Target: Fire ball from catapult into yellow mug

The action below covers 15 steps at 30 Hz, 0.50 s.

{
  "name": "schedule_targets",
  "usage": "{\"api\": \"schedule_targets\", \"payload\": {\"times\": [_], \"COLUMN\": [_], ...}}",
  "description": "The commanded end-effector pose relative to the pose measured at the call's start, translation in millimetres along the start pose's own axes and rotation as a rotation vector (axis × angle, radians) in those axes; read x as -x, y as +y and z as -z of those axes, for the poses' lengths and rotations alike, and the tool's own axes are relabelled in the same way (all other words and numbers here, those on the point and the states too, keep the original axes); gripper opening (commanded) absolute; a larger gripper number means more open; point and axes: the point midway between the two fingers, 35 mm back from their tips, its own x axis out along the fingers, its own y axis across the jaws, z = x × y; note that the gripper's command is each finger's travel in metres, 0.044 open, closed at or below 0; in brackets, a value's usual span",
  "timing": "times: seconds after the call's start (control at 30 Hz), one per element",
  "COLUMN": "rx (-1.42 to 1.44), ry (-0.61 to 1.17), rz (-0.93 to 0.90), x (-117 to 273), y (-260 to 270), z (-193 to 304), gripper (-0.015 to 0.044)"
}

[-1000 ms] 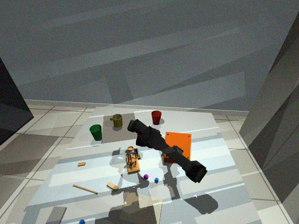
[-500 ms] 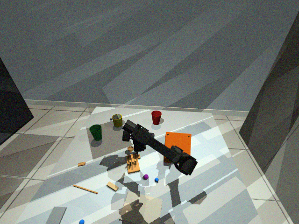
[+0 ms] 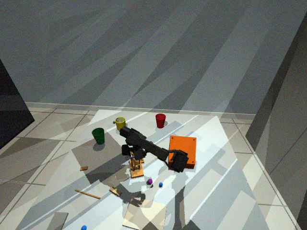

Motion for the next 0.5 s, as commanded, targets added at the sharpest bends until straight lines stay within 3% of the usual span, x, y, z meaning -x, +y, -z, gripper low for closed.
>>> {"api": "schedule_targets", "payload": {"times": [0.0, 0.27, 0.4, 0.47], "rx": [0.032, 0.052, 0.053, 0.053], "ry": [-0.105, -0.202, -0.203, -0.203], "rz": [-0.008, -0.015, -0.014, -0.014], "x": [-11, -24, -66, -68], "y": [-8, -14, -16, -16], "z": [-9, -18, -23, -24], "gripper": [0.0440, 0.0440, 0.0440, 0.0440]}}
